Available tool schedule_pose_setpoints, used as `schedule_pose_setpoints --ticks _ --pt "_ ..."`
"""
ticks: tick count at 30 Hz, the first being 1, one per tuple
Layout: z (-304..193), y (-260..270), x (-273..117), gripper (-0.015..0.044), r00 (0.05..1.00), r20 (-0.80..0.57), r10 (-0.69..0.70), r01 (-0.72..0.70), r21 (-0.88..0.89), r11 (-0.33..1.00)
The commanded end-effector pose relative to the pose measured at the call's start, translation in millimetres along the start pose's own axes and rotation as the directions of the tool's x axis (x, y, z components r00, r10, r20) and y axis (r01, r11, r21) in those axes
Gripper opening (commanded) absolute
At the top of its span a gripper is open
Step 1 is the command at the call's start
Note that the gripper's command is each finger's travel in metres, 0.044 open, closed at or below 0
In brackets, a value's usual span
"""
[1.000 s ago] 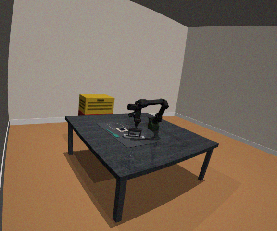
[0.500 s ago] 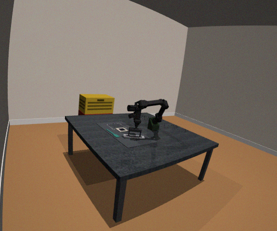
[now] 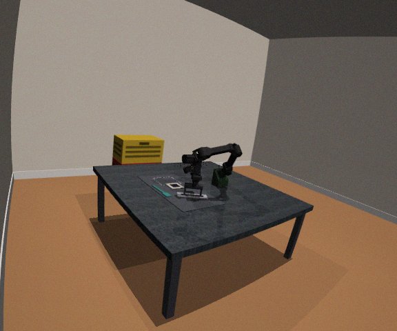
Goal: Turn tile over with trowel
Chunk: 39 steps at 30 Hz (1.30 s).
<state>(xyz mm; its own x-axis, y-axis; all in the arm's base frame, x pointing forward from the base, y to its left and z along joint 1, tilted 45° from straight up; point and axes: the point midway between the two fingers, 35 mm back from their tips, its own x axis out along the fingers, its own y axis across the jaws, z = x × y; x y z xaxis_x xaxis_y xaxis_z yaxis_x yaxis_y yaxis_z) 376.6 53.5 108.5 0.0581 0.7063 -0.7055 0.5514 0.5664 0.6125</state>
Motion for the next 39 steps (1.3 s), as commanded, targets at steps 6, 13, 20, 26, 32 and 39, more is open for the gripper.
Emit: schedule_pose_setpoints --ticks 6,13,20,26,32,39 --pt "-0.1 0.1 8.1 0.0218 1.000 0.000 0.004 -0.004 -0.005 1.000" --pt "-0.1 0.1 8.1 0.0130 1.000 0.000 0.004 -0.004 -0.005 1.000" --pt "-0.1 0.1 8.1 0.0130 1.000 0.000 0.004 -0.004 -0.005 1.000" --pt "-0.1 0.1 8.1 0.0130 1.000 0.000 0.004 -0.004 -0.005 1.000" --pt "-0.1 0.1 8.1 0.0130 1.000 0.000 0.004 -0.004 0.000 1.000" --pt "-0.1 0.0 8.1 0.0130 1.000 0.000 0.004 -0.004 0.189 0.982"
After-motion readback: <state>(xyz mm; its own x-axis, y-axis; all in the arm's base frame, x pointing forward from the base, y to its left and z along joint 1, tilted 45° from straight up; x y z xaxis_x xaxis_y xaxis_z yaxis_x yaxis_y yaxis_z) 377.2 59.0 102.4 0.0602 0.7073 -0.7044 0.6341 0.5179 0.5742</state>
